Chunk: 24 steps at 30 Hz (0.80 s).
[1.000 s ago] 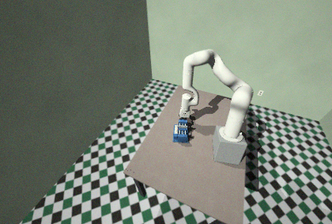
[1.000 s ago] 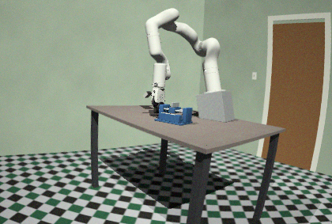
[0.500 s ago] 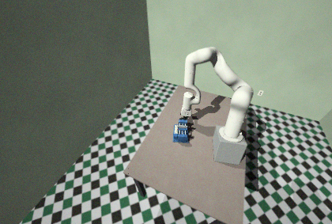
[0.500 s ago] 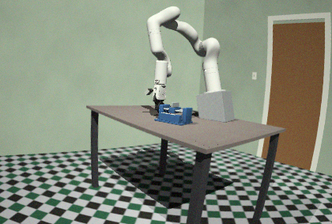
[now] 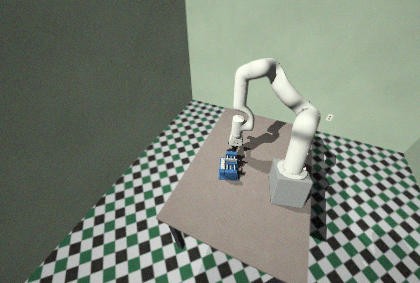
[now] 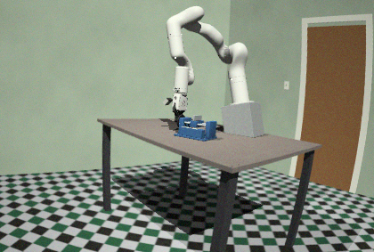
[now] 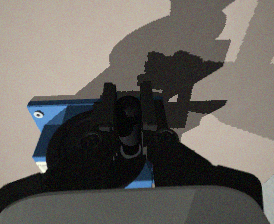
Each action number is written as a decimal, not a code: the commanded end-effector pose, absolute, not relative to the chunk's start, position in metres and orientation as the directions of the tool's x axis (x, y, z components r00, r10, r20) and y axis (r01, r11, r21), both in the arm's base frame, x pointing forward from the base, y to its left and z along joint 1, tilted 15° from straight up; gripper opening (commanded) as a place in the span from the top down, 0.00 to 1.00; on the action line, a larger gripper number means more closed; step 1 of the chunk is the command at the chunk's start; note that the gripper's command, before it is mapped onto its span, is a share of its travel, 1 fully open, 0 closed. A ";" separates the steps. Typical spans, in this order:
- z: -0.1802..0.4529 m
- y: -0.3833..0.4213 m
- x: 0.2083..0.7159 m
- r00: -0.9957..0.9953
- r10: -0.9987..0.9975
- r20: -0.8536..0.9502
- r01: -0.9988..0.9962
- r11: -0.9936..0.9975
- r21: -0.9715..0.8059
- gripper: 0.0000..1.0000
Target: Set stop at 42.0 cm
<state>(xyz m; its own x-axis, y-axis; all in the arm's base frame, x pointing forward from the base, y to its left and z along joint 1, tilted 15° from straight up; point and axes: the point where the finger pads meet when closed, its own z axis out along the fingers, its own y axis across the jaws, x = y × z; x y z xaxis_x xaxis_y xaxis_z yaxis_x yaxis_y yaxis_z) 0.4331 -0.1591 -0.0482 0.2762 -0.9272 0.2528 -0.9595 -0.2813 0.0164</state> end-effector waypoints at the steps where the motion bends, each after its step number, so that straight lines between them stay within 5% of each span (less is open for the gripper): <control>1: -0.046 -0.158 0.434 0.276 -0.927 0.253 -0.959 -0.281 0.016 0.94; 24: -0.041 -0.157 0.436 0.276 -0.927 0.253 -0.959 -0.281 0.016 0.94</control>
<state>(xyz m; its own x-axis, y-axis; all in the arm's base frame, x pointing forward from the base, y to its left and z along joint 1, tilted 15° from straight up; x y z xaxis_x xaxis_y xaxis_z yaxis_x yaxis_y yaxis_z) 0.4353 -0.1567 -0.0418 0.2762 -0.9272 0.2529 -0.9595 -0.2812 0.0170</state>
